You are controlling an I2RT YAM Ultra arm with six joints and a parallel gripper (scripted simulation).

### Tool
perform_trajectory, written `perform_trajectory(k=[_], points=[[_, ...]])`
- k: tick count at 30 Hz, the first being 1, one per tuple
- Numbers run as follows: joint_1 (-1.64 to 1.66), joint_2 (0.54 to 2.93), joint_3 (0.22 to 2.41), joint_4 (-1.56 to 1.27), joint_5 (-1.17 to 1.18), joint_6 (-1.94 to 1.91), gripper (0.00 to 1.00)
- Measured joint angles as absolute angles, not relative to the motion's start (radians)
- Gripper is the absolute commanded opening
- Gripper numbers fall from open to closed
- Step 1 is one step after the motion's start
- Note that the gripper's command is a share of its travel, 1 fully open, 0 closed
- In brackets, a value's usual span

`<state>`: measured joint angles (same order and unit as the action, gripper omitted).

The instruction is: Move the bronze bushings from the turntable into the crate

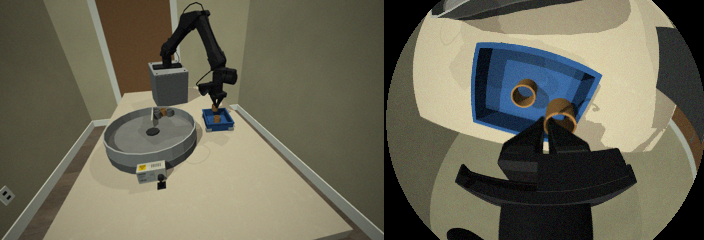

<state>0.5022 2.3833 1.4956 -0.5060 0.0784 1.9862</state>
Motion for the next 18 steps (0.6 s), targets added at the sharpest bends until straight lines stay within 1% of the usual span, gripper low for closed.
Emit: perform_trajectory(k=[18], points=[[0.502, 2.397, 1.502, -0.51, 0.078, 1.986, 0.0]])
